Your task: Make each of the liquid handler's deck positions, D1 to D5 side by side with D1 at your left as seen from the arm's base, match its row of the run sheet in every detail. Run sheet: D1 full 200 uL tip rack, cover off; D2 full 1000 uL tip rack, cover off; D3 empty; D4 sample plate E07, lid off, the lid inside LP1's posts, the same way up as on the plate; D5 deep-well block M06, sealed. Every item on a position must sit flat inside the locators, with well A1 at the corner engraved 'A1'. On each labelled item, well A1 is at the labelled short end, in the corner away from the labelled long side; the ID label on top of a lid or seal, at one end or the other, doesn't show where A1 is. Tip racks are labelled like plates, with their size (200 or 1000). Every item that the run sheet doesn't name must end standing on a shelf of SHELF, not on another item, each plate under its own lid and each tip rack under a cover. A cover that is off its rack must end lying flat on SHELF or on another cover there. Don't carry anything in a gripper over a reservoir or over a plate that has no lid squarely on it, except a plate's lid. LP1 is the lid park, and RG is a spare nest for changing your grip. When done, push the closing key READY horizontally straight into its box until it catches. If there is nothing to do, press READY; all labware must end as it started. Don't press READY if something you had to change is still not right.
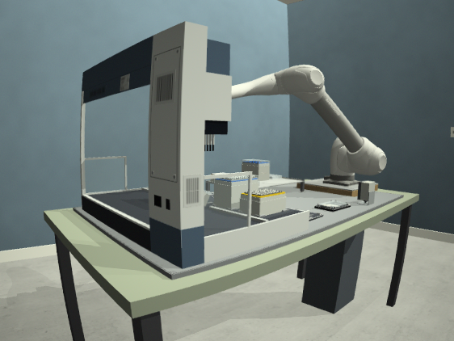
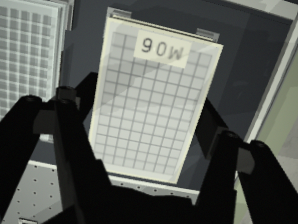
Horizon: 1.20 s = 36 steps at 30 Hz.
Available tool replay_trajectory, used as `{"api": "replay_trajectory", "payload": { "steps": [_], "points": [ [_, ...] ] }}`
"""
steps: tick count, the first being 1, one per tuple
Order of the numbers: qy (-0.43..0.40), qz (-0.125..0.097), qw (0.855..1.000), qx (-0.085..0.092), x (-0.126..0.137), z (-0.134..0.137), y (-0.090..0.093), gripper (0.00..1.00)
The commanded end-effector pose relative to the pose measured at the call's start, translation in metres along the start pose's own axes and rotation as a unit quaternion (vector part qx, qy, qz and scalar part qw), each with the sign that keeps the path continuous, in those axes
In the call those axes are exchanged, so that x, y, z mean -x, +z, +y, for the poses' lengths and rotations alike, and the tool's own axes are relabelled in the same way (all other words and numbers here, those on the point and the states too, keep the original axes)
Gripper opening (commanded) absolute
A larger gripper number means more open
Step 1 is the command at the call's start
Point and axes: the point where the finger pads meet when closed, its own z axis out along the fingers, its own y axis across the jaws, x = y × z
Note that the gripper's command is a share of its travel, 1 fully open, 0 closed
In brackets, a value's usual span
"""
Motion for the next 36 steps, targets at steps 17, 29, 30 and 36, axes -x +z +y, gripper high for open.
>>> {"api": "replay_trajectory", "payload": {
  "steps": [17, 29, 30, 36],
  "points": [
    [0.000, 0.001, 1.000, 0.000, -0.0005, 0.0000, -0.0019, 0.66],
    [0.000, 0.001, 1.000, 0.000, -0.0005, 0.0000, -0.0019, 0.66],
    [0.000, 0.001, 1.000, 0.000, -0.0005, 0.0000, -0.0019, 0.66],
    [0.000, 0.001, 1.000, 0.000, -0.0004, 0.0000, -0.0085, 0.66]
  ]
}}
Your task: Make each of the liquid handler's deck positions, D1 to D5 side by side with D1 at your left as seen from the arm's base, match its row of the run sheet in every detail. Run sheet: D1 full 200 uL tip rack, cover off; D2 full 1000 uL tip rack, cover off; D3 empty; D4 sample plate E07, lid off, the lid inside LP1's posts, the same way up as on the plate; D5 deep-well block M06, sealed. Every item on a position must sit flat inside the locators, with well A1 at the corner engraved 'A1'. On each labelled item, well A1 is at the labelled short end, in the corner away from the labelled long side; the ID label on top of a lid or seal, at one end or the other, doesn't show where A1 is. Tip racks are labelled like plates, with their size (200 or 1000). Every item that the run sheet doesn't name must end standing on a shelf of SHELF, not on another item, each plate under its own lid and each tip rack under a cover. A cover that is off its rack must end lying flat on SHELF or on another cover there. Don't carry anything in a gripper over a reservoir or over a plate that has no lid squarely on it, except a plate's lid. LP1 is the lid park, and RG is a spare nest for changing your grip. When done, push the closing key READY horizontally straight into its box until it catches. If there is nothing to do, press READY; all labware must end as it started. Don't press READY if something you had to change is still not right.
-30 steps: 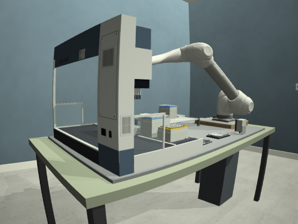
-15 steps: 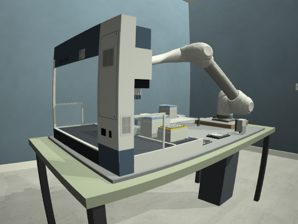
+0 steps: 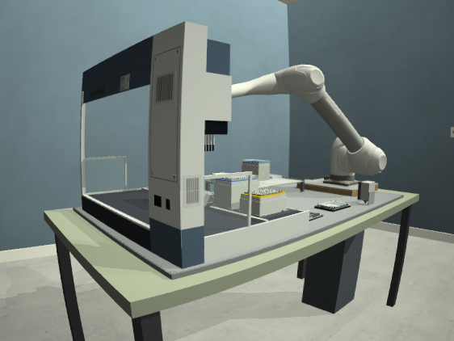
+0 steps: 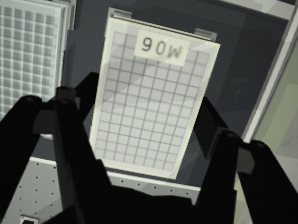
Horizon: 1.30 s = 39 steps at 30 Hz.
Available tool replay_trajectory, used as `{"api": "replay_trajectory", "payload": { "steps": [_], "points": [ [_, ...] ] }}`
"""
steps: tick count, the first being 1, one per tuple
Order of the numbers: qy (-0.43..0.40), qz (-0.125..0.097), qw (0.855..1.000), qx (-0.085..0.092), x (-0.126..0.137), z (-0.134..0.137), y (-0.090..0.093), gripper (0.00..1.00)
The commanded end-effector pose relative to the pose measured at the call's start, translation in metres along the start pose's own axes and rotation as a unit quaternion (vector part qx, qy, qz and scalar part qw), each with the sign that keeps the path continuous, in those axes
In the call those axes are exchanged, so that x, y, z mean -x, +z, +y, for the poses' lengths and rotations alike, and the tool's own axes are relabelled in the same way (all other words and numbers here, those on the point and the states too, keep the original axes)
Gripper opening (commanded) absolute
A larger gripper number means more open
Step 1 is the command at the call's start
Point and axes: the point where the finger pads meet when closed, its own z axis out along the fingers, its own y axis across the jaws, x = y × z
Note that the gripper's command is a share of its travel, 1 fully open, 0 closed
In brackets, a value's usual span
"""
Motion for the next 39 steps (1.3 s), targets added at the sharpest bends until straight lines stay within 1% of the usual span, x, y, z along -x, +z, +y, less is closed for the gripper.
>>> {"api": "replay_trajectory", "payload": {
  "steps": [1, 15, 17, 32, 34, 39],
  "points": [
    [0.000, 0.001, 1.000, 0.000, 0.000, 0.000, -0.004, 0.66],
    [0.000, 0.001, 1.000, 0.000, 0.000, 0.000, -0.027, 0.66],
    [0.000, 0.001, 1.000, 0.000, 0.000, 0.000, -0.027, 0.66],
    [0.000, 0.001, 1.000, 0.000, 0.000, 0.000, -0.052, 0.66],
    [0.000, 0.001, 1.000, 0.000, 0.000, 0.000, -0.052, 0.66],
    [0.000, 0.001, 1.000, 0.000, 0.000, 0.000, -0.060, 0.66]
  ]
}}
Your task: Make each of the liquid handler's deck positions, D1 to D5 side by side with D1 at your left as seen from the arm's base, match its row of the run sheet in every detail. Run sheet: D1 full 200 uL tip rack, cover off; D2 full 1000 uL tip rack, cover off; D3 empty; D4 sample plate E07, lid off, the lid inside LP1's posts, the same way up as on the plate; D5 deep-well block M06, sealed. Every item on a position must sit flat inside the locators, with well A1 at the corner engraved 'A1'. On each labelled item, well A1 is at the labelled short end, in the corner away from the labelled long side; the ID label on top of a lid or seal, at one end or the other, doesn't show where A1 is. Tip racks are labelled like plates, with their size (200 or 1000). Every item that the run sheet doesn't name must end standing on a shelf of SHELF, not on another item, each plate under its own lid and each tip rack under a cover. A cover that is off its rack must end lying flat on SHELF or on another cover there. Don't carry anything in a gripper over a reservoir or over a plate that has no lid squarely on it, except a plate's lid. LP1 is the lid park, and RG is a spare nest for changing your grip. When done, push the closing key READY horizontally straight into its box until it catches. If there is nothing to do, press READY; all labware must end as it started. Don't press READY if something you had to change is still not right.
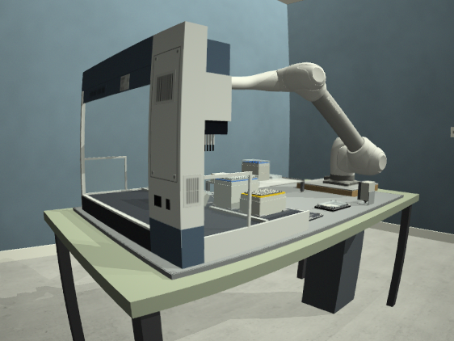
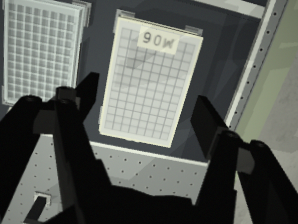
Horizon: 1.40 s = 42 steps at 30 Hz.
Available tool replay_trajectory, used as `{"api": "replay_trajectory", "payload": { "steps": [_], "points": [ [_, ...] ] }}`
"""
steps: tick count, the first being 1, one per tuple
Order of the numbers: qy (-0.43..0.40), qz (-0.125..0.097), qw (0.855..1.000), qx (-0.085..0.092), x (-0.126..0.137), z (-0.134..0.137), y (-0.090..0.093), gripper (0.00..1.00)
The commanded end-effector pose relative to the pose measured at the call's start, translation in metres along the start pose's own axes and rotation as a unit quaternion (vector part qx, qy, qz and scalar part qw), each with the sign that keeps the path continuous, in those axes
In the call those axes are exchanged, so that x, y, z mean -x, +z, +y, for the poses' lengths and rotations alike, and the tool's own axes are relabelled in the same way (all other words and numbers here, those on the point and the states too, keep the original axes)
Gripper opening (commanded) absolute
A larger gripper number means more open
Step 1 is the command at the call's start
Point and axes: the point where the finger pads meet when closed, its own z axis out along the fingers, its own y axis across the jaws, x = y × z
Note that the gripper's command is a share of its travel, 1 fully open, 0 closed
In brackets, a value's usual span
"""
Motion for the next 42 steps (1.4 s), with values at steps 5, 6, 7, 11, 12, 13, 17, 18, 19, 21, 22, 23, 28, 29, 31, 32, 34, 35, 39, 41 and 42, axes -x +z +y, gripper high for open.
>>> {"api": "replay_trajectory", "payload": {
  "steps": [5, 6, 7, 11, 12, 13, 17, 18, 19, 21, 22, 23, 28, 29, 31, 32, 34, 35, 39, 41, 42],
  "points": [
    [0.000, 0.001, 1.000, 0.000, 0.000, 0.000, -0.013, 0.66],
    [0.000, 0.001, 1.000, 0.000, 0.000, 0.000, -0.014, 0.66],
    [0.000, 0.001, 1.000, 0.000, 0.000, 0.000, -0.016, 0.66],
    [0.000, 0.001, 1.000, 0.000, 0.000, 0.000, -0.021, 0.66],
    [0.000, 0.001, 1.000, 0.000, 0.000, 0.000, -0.021, 0.66],
    [0.000, 0.001, 1.000, 0.000, 0.000, 0.000, -0.023, 0.66],
    [0.000, 0.001, 1.000, 0.000, 0.000, 0.000, -0.029, 0.66],
    [0.000, 0.001, 1.000, 0.000, 0.000, 0.000, -0.031, 0.66],
    [0.000, 0.001, 1.000, 0.000, 0.000, 0.000, -0.033, 0.66],
    [0.000, 0.001, 1.000, 0.000, 0.000, 0.000, -0.036, 0.66],
    [0.000, 0.001, 1.000, 0.000, 0.000, 0.000, -0.038, 0.66],
    [0.000, 0.001, 1.000, 0.000, 0.000, 0.000, -0.039, 0.66],
    [0.000, 0.001, 1.000, 0.000, 0.000, 0.000, -0.046, 0.66],
    [0.000, 0.001, 1.000, 0.000, 0.000, 0.000, -0.046, 0.66],
    [0.000, 0.001, 1.000, 0.000, 0.000, 0.000, -0.049, 0.66],
    [0.000, 0.001, 1.000, 0.000, 0.000, 0.000, -0.051, 0.66],
    [0.000, 0.001, 1.000, 0.000, 0.000, 0.000, -0.054, 0.66],
    [0.000, 0.001, 1.000, 0.000, 0.000, 0.000, -0.056, 0.66],
    [0.000, 0.001, 1.000, 0.000, 0.000, 0.000, -0.063, 0.66],
    [0.000, 0.001, 1.000, 0.000, 0.000, 0.000, -0.066, 0.66],
    [0.000, 0.001, 1.000, 0.000, 0.000, 0.000, -0.068, 0.66]
  ]
}}
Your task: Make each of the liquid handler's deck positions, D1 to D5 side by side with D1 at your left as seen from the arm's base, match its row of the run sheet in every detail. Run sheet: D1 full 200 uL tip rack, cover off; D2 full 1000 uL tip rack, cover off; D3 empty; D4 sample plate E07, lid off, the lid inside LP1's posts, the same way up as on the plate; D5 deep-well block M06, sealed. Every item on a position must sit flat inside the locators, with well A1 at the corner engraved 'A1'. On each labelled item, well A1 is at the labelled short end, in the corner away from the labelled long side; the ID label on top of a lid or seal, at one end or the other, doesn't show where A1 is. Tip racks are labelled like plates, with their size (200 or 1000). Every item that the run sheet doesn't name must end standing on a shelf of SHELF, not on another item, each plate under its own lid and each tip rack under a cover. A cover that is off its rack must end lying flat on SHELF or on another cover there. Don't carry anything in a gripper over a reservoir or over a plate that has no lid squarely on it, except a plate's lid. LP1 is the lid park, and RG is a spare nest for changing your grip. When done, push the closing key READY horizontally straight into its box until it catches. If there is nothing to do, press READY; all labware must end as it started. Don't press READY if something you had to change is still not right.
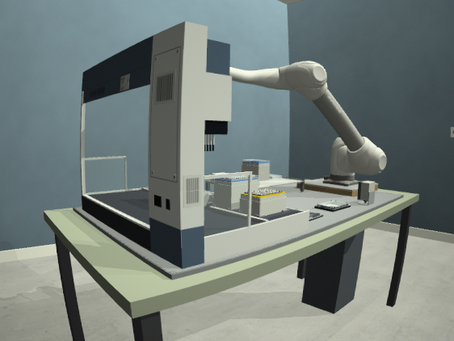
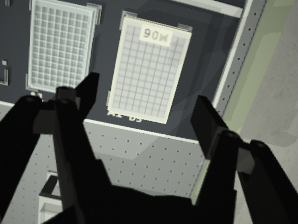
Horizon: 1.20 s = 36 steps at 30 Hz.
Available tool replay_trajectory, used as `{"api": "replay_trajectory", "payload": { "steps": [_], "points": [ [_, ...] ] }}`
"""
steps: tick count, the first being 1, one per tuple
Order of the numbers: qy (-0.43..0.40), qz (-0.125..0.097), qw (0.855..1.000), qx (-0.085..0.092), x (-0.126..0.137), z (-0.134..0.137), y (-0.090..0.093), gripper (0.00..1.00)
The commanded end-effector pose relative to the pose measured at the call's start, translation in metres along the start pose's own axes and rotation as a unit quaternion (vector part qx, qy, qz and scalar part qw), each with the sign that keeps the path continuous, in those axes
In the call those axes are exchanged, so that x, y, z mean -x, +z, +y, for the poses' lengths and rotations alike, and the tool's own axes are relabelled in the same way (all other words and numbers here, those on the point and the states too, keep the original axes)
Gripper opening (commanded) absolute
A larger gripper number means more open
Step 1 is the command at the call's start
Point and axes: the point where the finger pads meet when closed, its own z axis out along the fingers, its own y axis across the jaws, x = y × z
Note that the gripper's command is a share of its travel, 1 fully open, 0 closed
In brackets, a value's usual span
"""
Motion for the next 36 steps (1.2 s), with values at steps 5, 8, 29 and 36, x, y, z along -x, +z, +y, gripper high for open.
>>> {"api": "replay_trajectory", "payload": {
  "steps": [5, 8, 29, 36],
  "points": [
    [0.000, 0.001, 1.000, 0.000, 0.000, 0.000, -0.009, 0.66],
    [0.000, 0.001, 1.000, 0.000, 0.000, 0.000, -0.014, 0.66],
    [0.000, 0.001, 1.000, 0.000, 0.000, 0.000, -0.046, 0.66],
    [0.000, 0.001, 1.000, 0.000, 0.000, 0.000, -0.058, 0.66]
  ]
}}
